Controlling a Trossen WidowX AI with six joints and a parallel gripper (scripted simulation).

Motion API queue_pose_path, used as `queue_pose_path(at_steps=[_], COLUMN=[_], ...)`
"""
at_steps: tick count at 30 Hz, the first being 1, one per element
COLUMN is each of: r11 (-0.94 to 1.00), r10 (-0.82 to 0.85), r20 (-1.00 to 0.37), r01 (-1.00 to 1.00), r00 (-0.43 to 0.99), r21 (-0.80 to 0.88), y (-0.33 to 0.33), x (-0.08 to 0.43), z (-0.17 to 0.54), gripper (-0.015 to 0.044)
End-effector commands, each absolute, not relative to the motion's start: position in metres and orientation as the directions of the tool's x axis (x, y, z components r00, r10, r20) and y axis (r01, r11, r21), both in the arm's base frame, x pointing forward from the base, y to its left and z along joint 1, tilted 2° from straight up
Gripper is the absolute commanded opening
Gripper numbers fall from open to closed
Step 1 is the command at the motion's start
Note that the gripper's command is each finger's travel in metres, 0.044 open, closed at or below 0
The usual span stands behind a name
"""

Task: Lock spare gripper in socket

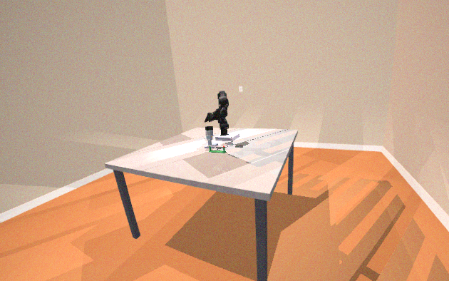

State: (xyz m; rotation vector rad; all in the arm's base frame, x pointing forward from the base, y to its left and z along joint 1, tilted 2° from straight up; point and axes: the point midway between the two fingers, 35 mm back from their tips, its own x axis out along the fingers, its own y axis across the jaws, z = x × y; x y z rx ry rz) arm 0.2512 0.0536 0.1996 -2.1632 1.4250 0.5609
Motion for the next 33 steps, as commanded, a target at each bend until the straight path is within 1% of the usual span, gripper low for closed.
queue_pose_path(at_steps=[1,16,21,24,31,33], r11=[-0.353,-0.388,-0.377,-0.410,-0.529,-0.550], r10=[-0.715,-0.681,-0.689,-0.646,-0.401,-0.331], r20=[-0.579,-0.589,-0.592,-0.606,-0.673,-0.689], r01=[-0.917,-0.897,-0.904,-0.881,-0.757,-0.725], r00=[0.391,0.435,0.419,0.464,0.621,0.645], r21=[-0.184,-0.213,-0.202,-0.237,-0.383,-0.414], y=[0.052,0.048,0.050,0.067,0.144,0.160], x=[0.252,0.252,0.251,0.246,0.201,0.185], z=[0.210,0.233,0.225,0.226,0.232,0.234], gripper=[0.0440,0.0440,0.0440,0.0361,0.0180,0.0180])
